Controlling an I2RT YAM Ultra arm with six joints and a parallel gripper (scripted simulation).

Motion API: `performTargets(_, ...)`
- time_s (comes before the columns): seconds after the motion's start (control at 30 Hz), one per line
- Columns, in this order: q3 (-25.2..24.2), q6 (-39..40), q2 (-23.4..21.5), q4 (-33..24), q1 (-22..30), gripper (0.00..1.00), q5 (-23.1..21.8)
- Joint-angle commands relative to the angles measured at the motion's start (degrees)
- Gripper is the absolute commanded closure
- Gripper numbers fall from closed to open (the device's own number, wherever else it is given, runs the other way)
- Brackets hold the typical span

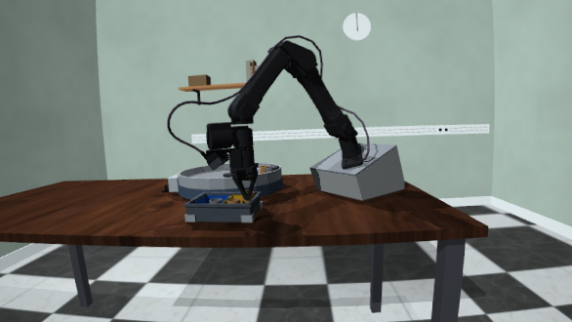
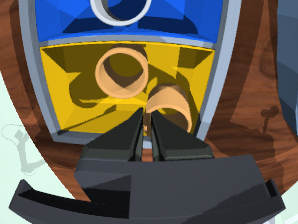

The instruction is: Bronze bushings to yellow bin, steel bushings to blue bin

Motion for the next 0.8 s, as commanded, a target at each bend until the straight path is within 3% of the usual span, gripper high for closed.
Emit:
performTargets(0.0,0.4,0.4,0.0,1.5,0.5,1.0,0.3)
performTargets(0.77,0.3,0.4,-1.4,1.5,0.5,1.0,0.3)
